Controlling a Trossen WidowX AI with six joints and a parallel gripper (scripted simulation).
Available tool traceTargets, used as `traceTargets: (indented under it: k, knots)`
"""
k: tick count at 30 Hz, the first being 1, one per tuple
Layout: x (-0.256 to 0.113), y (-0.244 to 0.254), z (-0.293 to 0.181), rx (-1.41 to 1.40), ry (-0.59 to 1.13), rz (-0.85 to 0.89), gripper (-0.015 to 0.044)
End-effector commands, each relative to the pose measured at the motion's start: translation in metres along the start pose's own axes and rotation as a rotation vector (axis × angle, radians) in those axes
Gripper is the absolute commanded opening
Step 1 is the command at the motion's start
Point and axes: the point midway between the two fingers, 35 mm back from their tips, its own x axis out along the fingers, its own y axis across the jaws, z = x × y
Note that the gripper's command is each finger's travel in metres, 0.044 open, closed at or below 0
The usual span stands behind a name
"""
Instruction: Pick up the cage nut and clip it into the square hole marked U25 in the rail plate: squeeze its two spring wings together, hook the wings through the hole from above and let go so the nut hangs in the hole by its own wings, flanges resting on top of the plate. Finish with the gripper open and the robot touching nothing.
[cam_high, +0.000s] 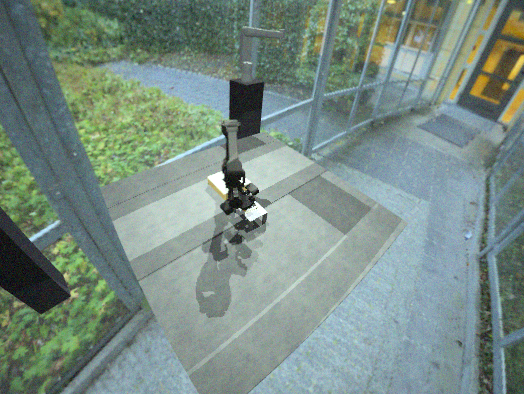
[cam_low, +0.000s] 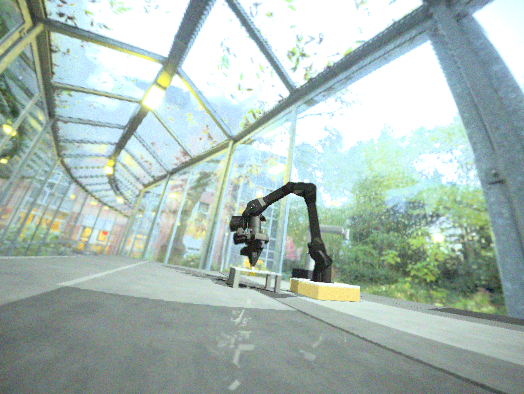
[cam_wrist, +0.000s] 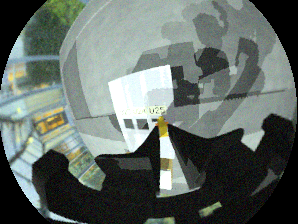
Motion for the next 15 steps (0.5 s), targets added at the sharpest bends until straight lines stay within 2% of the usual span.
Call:
traceTargets:
  k: [1,15]
  knots:
    - [-0.0025,0.0006,0.0007,0.002,-0.009,-0.021,0.0034]
    - [-0.0030,0.0017,0.0009,0.003,-0.009,-0.044,0.0034]
